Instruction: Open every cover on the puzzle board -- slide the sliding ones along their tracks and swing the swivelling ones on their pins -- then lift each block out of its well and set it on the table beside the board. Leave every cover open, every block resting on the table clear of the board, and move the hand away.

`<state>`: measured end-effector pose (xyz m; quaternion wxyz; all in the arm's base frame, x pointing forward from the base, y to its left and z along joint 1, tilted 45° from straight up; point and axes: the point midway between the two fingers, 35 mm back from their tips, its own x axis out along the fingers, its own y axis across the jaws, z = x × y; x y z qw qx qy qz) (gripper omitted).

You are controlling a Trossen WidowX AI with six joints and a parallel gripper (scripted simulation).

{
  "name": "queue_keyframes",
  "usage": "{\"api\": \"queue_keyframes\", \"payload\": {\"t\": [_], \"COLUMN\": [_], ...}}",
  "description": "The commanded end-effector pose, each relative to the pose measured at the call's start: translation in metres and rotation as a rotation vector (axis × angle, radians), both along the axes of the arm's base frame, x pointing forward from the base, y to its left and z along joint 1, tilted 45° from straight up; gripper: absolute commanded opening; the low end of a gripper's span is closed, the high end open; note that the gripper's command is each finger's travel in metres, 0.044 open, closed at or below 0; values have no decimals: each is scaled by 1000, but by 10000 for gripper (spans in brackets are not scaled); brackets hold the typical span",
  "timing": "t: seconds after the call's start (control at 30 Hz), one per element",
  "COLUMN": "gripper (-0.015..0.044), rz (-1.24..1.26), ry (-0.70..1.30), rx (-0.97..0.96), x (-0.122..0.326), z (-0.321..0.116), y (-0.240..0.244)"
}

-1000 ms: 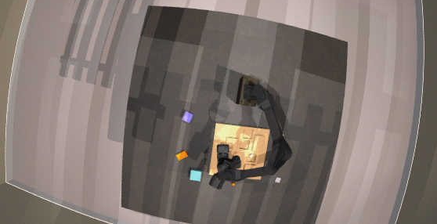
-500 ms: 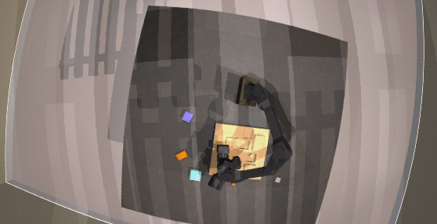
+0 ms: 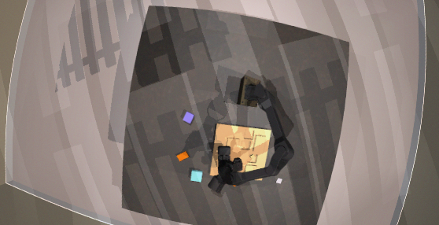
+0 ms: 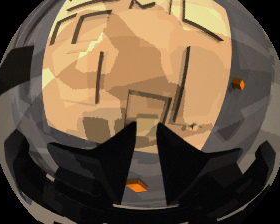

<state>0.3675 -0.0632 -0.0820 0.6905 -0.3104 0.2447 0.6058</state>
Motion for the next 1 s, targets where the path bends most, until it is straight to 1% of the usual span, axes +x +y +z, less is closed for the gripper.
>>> {"api": "queue_keyframes", "payload": {"t": [0.0,0.27,0.87,0.97], "gripper": [80,80,80,80], "rz": [4,4,3,3], "ry": [-5,-4,-4,-3], "rx": [-7,-6,-7,-9], "x": [0,-2,-8,-11], "z": [4,12,44,40], "y": [-5,-12,-42,-46]}}
